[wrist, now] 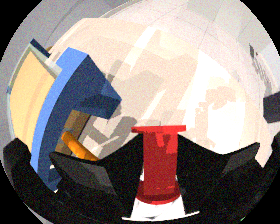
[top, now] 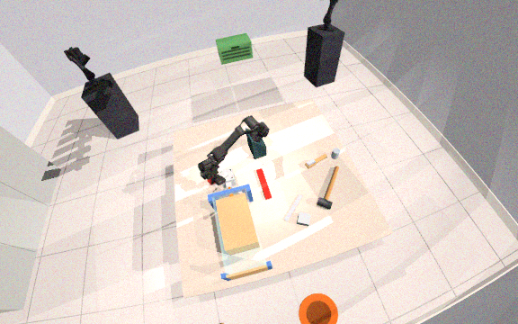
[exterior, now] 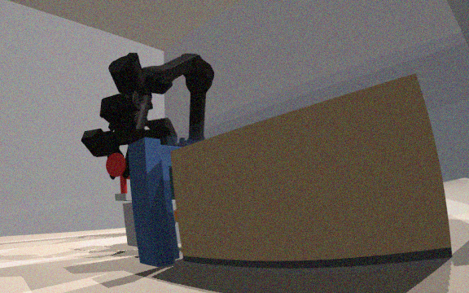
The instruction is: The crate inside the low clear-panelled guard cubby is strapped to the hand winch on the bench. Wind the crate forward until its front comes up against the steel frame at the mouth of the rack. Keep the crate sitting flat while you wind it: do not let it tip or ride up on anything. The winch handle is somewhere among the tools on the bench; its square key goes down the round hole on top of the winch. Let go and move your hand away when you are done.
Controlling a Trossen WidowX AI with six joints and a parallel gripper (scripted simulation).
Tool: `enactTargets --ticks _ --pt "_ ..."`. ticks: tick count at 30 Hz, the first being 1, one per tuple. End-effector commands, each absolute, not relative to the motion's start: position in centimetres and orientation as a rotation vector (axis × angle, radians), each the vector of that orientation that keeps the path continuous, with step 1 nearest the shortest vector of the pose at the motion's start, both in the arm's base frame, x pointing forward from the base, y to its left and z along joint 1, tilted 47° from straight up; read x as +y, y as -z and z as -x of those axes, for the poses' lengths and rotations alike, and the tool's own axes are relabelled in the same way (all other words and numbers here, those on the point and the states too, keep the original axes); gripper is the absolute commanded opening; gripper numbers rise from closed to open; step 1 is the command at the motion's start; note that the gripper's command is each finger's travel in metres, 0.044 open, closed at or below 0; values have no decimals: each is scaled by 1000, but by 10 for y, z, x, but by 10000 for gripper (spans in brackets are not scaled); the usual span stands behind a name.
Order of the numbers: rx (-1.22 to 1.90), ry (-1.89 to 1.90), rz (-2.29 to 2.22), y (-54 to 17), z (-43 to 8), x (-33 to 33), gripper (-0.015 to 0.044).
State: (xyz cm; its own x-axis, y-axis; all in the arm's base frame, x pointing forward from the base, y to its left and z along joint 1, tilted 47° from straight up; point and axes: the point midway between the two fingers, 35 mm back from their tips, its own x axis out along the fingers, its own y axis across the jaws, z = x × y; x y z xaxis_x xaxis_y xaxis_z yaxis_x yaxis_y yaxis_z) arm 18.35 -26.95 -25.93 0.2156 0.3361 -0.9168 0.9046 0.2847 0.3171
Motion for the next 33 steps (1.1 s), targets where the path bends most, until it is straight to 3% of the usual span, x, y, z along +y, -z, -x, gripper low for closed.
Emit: enactTargets --ticks 1,33 --pt "1331 527 -1297 246 -207 -256 0" --pt "1332 523 -1301 218 -237 -229 0"
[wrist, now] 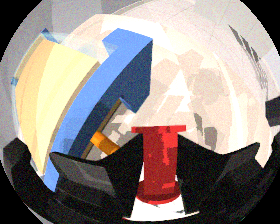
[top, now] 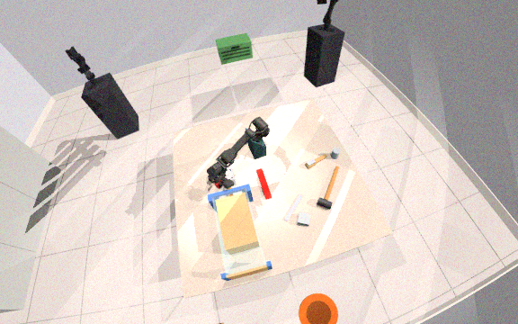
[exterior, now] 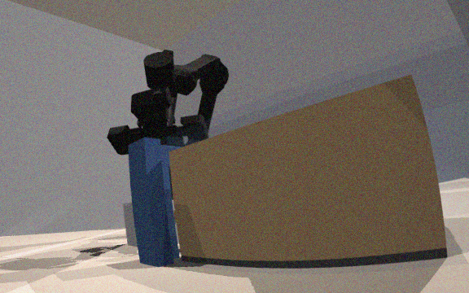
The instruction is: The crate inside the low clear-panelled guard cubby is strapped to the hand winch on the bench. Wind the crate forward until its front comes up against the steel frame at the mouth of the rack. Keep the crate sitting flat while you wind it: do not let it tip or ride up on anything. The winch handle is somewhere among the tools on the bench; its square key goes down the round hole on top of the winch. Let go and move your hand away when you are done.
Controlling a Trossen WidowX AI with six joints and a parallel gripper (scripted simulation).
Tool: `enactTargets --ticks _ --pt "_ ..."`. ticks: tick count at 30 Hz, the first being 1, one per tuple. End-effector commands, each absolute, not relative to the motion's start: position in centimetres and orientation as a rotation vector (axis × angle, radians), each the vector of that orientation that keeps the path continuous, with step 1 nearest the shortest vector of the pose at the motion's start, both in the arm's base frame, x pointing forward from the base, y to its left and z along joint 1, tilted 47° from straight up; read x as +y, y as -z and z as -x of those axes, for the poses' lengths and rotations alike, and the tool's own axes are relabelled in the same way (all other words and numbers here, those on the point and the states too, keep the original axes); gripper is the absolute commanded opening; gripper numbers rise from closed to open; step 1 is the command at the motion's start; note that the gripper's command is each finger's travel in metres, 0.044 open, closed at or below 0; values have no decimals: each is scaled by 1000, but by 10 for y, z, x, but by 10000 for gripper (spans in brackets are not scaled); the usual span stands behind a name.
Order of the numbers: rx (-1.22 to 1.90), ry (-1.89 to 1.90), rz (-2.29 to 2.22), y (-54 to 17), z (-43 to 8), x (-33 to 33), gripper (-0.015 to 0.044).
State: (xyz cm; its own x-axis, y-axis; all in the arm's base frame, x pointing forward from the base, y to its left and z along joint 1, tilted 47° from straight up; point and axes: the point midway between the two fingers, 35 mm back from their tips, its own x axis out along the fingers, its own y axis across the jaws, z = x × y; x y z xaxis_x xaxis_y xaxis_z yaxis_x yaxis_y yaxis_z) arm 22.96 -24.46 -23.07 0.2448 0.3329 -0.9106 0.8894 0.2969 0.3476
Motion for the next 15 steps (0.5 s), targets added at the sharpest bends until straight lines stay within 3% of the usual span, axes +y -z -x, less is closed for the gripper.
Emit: enactTargets --ticks 1,15 --pt "1332 523 -1301 216 -238 -228 0" --pt "1333 522 -1302 201 -244 -213 0"
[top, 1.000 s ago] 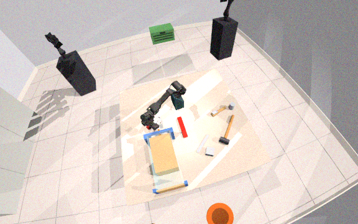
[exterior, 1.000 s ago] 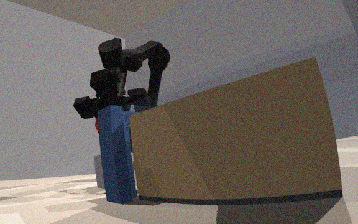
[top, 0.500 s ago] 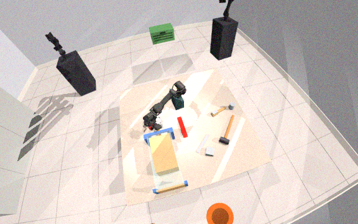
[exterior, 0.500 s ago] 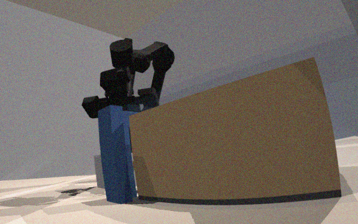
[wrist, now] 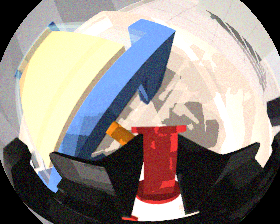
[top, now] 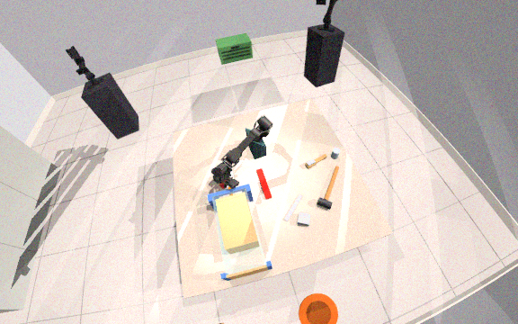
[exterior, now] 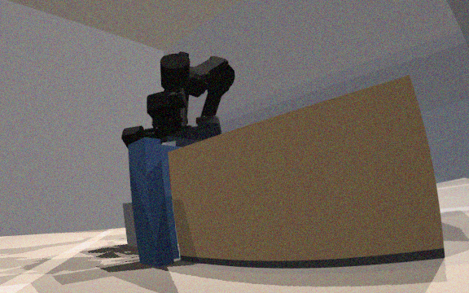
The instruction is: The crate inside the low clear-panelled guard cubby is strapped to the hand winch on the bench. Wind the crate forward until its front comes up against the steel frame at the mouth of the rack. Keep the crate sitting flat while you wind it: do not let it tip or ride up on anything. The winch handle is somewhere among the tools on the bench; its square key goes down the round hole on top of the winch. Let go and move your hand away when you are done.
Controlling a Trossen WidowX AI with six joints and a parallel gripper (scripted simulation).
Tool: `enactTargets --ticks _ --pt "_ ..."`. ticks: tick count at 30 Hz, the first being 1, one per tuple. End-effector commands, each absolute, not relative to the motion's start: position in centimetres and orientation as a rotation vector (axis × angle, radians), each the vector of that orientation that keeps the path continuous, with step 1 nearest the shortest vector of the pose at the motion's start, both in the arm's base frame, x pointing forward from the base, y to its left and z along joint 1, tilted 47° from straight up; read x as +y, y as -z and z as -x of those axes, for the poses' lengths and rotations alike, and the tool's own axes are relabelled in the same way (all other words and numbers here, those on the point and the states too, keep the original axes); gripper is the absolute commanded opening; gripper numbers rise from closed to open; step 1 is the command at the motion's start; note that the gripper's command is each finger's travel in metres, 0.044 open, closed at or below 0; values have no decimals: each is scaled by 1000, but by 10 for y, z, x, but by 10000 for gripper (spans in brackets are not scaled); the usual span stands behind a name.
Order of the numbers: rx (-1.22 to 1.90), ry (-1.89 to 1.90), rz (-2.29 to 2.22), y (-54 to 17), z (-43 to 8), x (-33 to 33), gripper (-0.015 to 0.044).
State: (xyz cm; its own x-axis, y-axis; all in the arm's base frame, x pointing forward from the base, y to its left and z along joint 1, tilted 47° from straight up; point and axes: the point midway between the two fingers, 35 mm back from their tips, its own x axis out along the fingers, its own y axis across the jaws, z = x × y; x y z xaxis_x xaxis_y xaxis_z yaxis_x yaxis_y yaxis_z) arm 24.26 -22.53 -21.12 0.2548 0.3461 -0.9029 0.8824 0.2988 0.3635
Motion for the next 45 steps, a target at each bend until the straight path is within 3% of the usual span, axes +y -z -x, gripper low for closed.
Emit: enactTargets --ticks 1,45 --pt "1333 522 -1303 200 -244 -212 0" --pt "1336 520 -1306 154 -231 -164 0"
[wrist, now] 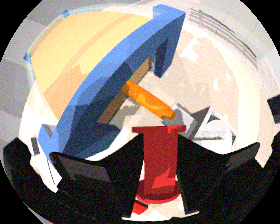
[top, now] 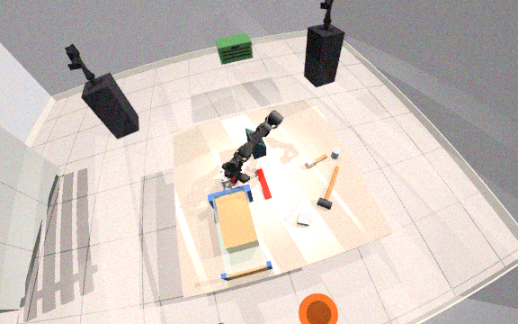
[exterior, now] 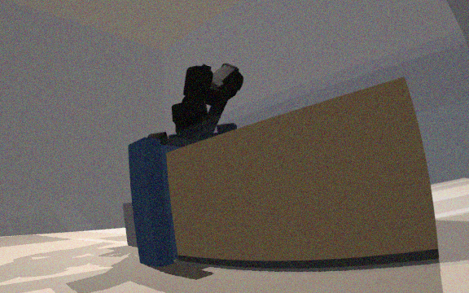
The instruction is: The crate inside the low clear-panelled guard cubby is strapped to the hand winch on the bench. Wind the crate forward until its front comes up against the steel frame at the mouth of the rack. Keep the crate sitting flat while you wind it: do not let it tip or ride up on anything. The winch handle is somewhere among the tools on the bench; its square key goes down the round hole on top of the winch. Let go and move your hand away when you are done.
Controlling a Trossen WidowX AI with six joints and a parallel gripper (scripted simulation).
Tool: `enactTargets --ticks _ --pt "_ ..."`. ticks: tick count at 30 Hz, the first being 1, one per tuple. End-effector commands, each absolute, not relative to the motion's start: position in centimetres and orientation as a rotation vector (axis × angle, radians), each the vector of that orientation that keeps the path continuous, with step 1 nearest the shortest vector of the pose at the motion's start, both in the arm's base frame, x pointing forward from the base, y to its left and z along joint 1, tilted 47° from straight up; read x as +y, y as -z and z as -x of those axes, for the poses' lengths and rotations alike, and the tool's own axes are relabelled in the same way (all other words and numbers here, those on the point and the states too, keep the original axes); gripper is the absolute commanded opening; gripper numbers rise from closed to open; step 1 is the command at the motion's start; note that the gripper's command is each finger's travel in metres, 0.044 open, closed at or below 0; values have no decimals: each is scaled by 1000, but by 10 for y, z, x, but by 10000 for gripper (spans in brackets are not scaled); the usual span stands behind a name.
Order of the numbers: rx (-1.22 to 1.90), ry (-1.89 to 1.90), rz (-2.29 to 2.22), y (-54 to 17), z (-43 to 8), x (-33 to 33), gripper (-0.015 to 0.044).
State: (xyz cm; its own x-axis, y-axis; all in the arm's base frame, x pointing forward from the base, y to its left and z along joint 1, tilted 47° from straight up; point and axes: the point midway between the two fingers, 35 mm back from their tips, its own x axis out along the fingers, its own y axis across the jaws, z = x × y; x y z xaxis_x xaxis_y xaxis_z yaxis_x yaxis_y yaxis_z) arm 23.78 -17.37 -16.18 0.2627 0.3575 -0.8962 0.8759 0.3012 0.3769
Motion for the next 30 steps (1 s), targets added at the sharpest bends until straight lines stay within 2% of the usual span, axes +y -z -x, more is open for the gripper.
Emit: enactTargets --ticks 1,30 --pt "1336 520 -1306 153 -230 -162 0" --pt "1339 521 -1307 132 -198 -139 0"
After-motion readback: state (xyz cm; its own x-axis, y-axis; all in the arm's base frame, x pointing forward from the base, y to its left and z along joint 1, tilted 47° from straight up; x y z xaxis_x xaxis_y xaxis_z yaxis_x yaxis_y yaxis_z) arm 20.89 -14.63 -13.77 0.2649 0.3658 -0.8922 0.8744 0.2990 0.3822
